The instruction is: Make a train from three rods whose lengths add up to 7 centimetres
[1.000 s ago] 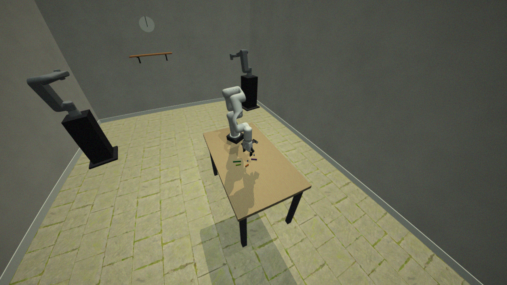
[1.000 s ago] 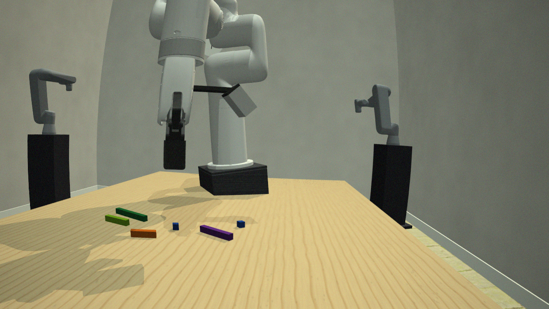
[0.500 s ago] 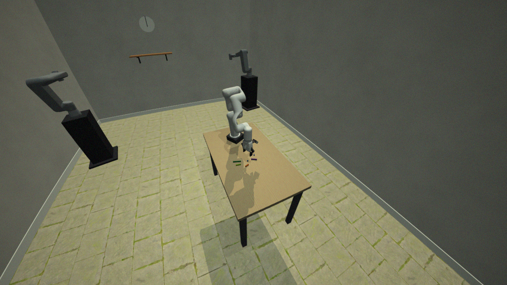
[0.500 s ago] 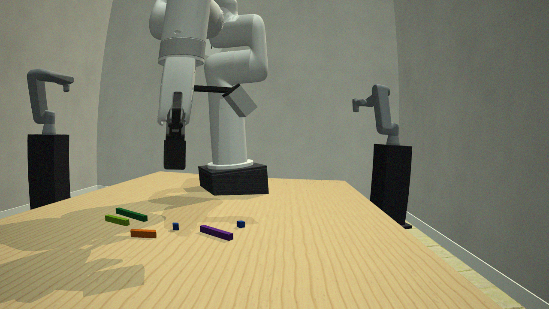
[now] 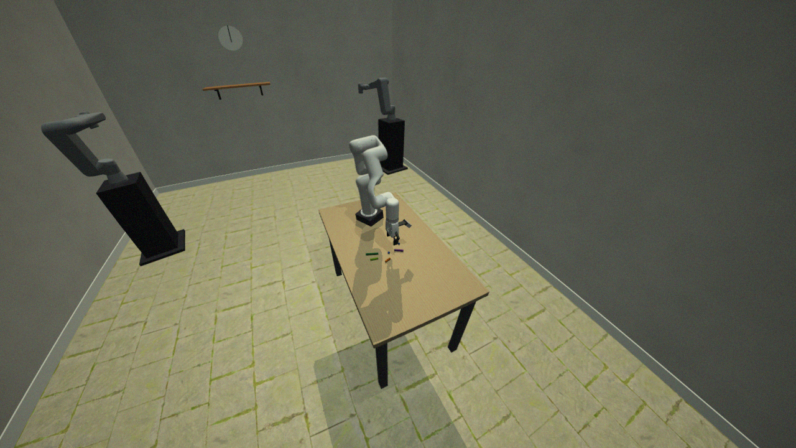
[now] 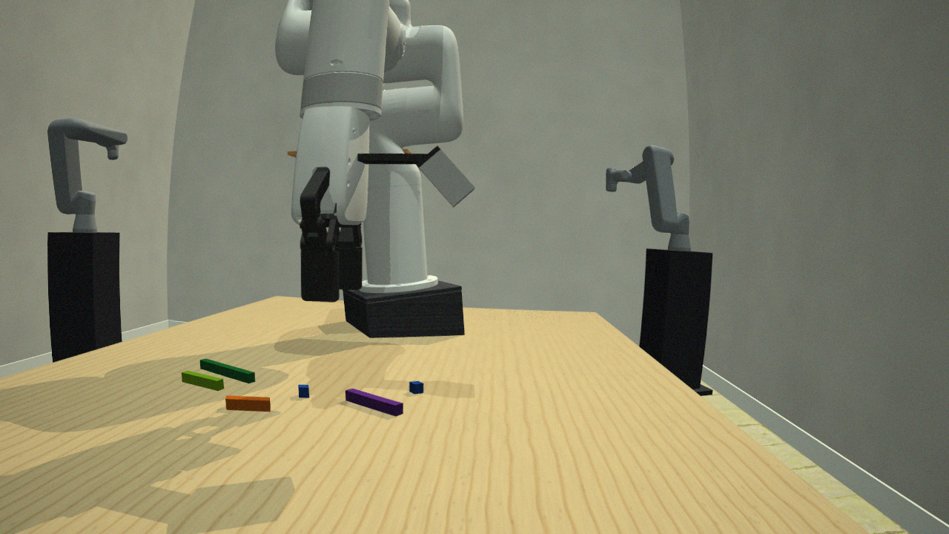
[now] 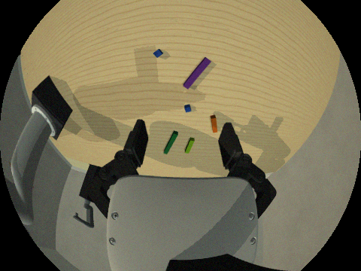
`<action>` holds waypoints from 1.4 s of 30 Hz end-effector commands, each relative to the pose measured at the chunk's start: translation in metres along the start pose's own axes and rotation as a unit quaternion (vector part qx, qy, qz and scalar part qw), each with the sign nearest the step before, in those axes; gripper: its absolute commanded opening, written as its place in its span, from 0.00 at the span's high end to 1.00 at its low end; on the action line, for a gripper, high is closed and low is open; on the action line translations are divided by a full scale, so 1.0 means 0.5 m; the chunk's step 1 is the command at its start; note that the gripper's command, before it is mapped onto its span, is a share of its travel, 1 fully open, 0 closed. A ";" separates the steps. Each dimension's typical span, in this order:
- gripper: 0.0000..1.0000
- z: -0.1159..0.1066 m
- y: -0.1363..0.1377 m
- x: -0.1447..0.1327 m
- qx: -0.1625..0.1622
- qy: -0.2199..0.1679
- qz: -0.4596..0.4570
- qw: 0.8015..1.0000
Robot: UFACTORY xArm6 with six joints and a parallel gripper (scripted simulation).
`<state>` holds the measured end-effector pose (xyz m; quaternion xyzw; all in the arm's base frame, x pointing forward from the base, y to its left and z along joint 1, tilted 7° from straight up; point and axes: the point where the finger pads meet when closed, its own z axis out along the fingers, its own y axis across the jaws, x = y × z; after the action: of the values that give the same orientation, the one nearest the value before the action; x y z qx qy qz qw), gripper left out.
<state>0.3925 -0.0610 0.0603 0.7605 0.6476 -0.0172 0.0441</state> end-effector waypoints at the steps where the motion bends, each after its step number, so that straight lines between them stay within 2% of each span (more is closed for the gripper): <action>1: 0.00 0.004 -0.005 0.028 -0.005 -0.011 0.083 0.996; 8: 0.00 0.012 -0.017 0.060 -0.006 -0.010 0.175 0.984; 10: 0.00 0.012 -0.017 0.060 -0.006 -0.010 0.175 0.984; 12: 0.00 0.016 -0.023 0.076 -0.006 -0.010 0.224 0.974; 18: 0.00 0.022 -0.034 0.101 -0.007 -0.009 0.296 0.955; 25: 0.00 0.030 -0.049 0.131 -0.008 -0.008 0.383 0.924; 27: 0.00 0.030 -0.049 0.131 -0.008 -0.008 0.383 0.924; 31: 0.00 0.034 -0.059 0.149 -0.008 -0.008 0.434 0.901; 37: 0.00 0.035 -0.062 0.154 -0.008 -0.008 0.449 0.893; 38: 0.76 0.035 -0.062 0.154 -0.008 -0.008 0.449 0.893; 42: 0.76 0.035 -0.062 0.154 -0.008 -0.008 0.449 0.893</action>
<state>0.3737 0.0174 0.0340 0.9692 0.2398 0.0023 0.0551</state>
